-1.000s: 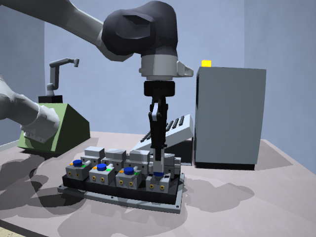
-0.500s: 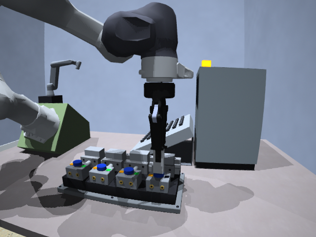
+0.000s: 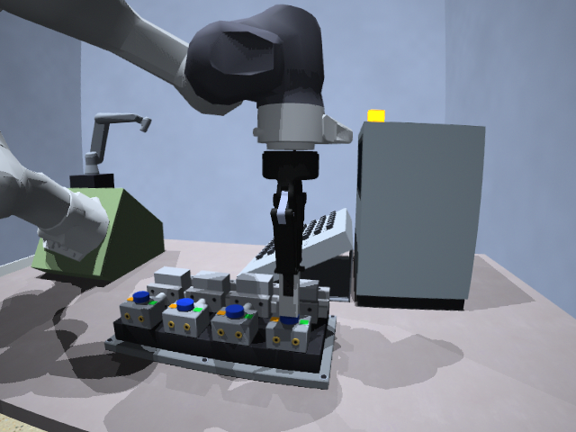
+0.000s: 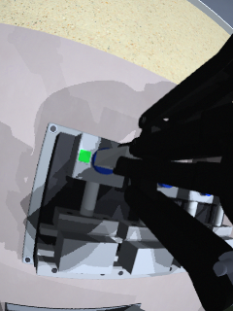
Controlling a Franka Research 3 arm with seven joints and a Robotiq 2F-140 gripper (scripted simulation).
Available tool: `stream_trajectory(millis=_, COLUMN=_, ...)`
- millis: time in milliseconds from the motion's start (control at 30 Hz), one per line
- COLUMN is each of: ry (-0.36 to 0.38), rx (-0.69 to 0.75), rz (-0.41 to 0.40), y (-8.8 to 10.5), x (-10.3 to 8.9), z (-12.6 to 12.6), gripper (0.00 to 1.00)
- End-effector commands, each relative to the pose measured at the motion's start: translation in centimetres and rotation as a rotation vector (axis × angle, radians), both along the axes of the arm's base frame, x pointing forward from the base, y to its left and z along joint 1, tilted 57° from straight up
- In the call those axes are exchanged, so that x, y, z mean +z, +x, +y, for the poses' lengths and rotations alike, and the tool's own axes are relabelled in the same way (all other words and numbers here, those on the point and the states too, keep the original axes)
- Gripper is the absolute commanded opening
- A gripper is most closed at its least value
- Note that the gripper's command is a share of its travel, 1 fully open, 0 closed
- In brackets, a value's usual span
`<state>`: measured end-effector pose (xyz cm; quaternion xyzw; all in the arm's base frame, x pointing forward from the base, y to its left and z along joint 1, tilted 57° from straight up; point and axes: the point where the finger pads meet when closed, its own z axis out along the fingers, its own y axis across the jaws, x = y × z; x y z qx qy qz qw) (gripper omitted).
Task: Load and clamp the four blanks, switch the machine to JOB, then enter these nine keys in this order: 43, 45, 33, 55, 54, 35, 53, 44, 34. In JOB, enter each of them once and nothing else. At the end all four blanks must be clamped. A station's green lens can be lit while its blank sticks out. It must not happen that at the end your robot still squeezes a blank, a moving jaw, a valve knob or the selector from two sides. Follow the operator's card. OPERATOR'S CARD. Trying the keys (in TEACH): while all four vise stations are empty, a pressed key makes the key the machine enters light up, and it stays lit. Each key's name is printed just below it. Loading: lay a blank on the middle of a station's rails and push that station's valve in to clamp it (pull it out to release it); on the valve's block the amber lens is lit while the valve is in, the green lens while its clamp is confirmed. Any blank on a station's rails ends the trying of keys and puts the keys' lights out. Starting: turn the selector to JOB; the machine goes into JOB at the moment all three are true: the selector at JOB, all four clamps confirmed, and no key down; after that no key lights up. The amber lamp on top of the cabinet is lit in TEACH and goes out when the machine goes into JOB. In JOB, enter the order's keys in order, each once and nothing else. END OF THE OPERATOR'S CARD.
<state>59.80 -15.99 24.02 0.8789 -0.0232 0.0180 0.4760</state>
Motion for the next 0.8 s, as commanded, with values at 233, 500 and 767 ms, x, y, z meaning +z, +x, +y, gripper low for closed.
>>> stream_trajectory(millis=233, ry=-0.003, rx=-0.003, rz=-0.002, y=0.0, x=-0.2, z=-0.5, gripper=0.00)
stream_trajectory(millis=500, ry=-0.003, rx=-0.003, rz=-0.002, y=0.0, x=0.1, z=0.1, gripper=0.00)
stream_trajectory(millis=767, ry=-0.003, rx=-0.003, rz=-0.002, y=0.0, x=0.4, z=0.5, gripper=0.00)
